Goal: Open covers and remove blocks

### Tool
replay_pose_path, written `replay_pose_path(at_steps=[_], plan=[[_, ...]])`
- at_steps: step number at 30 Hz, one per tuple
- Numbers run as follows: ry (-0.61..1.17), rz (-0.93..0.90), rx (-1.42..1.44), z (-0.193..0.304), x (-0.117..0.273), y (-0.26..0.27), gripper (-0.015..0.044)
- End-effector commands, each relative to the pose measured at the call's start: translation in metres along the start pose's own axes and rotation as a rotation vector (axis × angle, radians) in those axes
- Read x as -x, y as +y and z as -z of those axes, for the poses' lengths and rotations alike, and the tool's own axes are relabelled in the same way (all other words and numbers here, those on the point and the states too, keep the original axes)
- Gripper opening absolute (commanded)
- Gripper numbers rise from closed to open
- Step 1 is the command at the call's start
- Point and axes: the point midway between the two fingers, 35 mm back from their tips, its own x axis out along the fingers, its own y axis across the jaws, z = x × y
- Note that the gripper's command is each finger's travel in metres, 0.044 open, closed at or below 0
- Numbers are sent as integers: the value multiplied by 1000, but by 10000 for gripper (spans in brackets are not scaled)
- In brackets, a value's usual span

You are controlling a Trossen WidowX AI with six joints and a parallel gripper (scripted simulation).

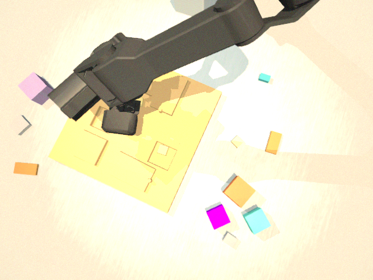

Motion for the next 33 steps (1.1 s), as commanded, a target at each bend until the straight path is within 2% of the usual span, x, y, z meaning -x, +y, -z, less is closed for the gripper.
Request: replay_pose_path(at_steps=[1,33], plan=[[4,0,-6,1,-3,0,144],[5,0,-6,2,-24,0,144]])
